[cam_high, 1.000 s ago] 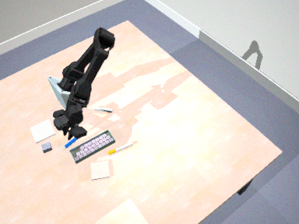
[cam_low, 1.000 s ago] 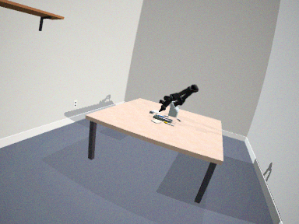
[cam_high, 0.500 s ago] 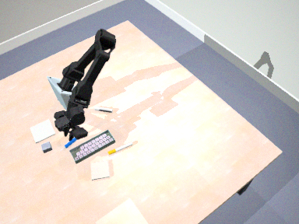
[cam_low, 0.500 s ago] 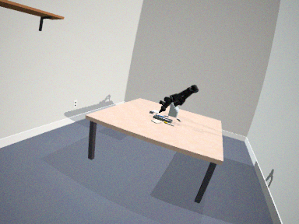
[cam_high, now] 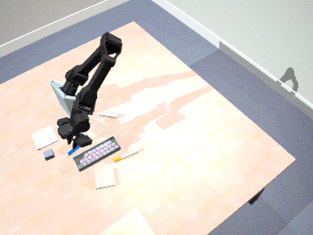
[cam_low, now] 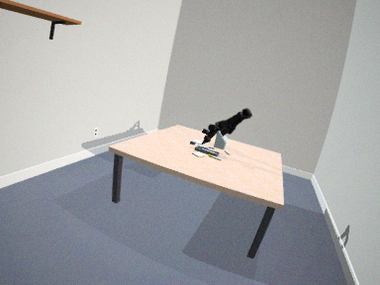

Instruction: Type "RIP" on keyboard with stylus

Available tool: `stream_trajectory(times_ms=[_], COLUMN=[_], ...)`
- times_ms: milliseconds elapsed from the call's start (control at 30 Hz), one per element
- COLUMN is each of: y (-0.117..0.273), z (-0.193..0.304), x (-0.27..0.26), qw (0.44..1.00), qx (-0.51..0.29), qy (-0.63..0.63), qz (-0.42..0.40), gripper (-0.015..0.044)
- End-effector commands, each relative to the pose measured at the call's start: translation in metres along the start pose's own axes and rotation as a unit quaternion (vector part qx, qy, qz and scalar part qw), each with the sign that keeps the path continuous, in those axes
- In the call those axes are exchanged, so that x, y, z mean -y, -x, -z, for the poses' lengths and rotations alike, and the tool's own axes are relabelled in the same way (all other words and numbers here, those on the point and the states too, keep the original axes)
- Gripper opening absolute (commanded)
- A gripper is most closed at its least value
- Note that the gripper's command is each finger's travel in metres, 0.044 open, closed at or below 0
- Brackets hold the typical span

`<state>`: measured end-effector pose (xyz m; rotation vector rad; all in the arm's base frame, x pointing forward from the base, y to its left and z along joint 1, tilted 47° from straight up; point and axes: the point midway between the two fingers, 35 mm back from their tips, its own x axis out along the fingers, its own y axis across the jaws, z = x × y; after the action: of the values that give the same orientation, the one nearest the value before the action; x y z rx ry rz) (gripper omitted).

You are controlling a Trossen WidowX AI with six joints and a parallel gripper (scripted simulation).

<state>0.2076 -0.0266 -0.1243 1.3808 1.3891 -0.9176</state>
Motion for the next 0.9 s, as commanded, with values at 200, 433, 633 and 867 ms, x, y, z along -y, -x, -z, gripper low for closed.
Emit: stream_trajectory(times_ms=[200, 433, 633, 867], y=[-0.008, -0.011, -0.014, -0.017], z=[0.004, 0.006, 0.007, 0.010], x=[0.002, 0.002, 0.002, 0.002], qw=[1.000, 1.000, 1.000, 1.000], qx=[-0.001, -0.001, -0.001, -0.002], qy=[-0.004, -0.004, -0.004, -0.004], qz=[0.004, 0.004, 0.004, 0.004], gripper=[0.0150, 0.0150, 0.0150, 0.0150])
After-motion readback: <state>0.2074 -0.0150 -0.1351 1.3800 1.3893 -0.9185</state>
